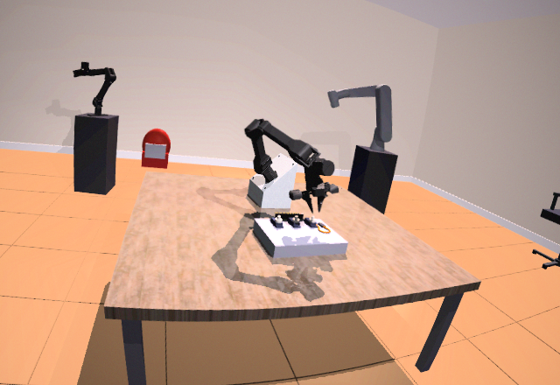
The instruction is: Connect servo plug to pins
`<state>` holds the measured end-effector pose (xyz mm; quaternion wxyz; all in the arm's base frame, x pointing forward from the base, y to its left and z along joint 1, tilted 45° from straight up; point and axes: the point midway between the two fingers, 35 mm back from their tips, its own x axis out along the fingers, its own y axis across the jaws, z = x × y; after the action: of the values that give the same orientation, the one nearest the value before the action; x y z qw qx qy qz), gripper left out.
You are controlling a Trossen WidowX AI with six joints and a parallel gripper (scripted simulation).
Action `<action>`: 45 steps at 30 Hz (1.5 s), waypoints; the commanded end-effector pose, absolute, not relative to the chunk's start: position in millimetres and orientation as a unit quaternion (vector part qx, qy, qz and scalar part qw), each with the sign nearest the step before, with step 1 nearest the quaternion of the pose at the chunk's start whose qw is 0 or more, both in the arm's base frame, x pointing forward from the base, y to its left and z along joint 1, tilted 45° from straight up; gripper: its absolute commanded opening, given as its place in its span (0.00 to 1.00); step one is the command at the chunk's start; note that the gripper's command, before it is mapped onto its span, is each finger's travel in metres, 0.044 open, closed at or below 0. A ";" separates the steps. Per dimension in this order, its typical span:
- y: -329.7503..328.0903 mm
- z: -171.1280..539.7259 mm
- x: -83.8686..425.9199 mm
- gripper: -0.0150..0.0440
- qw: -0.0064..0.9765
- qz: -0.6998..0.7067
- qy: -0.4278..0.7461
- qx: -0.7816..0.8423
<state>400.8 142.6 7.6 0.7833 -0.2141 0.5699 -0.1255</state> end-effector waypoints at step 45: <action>140.4 -88.5 380.4 0.25 0.694 -0.164 0.602 -0.361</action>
<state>381.2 141.1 -88.5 0.6951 -0.3576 0.6019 -0.1635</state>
